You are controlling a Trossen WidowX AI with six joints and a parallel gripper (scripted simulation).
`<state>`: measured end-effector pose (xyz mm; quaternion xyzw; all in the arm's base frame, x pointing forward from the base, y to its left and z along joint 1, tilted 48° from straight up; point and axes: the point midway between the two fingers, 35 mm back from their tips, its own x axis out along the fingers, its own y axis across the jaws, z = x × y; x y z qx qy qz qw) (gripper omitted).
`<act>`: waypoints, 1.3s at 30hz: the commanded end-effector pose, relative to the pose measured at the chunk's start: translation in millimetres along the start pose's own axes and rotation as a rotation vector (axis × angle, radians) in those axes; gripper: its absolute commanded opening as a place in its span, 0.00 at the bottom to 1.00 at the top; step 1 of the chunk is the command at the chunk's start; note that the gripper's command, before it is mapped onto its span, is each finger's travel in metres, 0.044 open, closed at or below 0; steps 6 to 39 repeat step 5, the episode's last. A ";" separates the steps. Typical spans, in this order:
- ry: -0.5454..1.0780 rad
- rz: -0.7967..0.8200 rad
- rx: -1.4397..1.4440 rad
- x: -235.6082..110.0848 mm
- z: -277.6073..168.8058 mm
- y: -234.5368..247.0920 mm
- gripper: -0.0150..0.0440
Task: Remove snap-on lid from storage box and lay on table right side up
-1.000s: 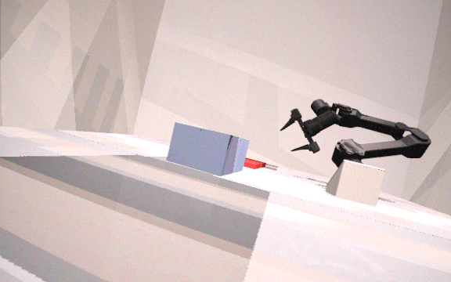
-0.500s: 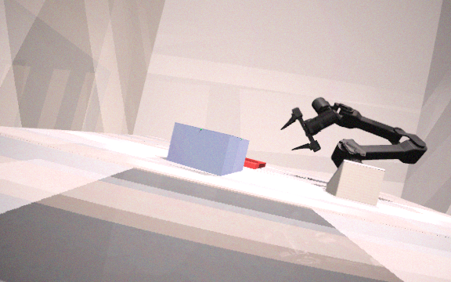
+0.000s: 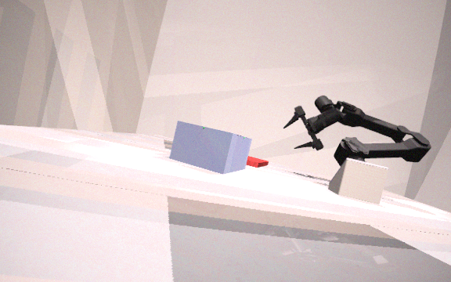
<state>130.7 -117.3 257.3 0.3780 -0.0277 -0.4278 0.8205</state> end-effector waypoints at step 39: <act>0.001 0.005 0.000 -0.2 0.0 0.6 0.91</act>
